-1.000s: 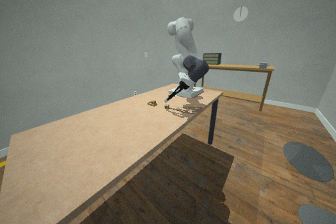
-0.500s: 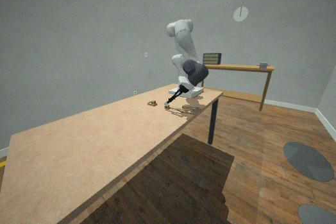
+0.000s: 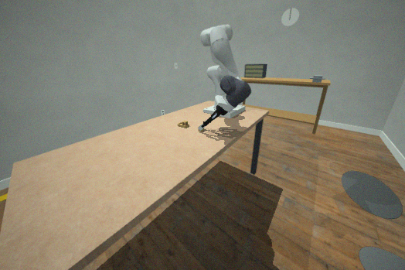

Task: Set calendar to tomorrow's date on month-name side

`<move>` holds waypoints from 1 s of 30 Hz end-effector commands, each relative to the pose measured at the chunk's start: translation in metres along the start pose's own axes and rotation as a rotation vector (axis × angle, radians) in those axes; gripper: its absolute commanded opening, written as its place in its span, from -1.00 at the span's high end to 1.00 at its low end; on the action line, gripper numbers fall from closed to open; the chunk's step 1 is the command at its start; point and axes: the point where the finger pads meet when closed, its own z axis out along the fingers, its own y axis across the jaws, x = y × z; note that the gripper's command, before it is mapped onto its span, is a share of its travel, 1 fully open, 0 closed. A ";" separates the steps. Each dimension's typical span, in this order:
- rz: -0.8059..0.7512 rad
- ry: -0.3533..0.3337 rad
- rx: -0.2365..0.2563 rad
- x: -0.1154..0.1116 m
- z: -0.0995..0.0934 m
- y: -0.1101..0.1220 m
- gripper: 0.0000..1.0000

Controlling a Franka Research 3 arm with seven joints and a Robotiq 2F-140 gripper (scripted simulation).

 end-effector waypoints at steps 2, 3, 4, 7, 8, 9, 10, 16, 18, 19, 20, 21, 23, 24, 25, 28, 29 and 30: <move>0.016 -0.003 0.009 -0.004 0.001 -0.003 0.42; 0.016 -0.003 0.009 -0.004 0.001 -0.003 0.42; 0.016 -0.003 0.009 -0.004 0.002 -0.003 0.42; 0.016 -0.003 0.009 -0.005 0.003 -0.003 0.42; 0.016 -0.003 0.009 -0.005 0.003 -0.003 0.42; 0.016 -0.003 0.009 -0.006 0.003 -0.003 0.42; 0.016 -0.003 0.009 -0.006 0.003 -0.003 0.42; 0.016 -0.003 0.009 -0.006 0.003 -0.003 0.42; 0.016 -0.003 0.009 -0.006 0.003 -0.003 0.42; 0.016 -0.003 0.009 -0.006 0.003 -0.003 0.42; 0.016 -0.003 0.009 -0.006 0.003 -0.003 0.42; 0.016 -0.003 0.009 -0.006 0.003 -0.003 0.42; 0.016 -0.003 0.009 -0.006 0.003 -0.003 0.42; 0.016 -0.003 0.009 -0.006 0.003 -0.003 0.42; 0.016 -0.003 0.009 -0.006 0.003 -0.003 0.42; 0.016 -0.003 0.009 -0.006 0.003 -0.003 0.42; 0.016 -0.003 0.009 -0.006 0.003 -0.003 0.42; 0.016 -0.003 0.009 -0.006 0.003 -0.003 0.42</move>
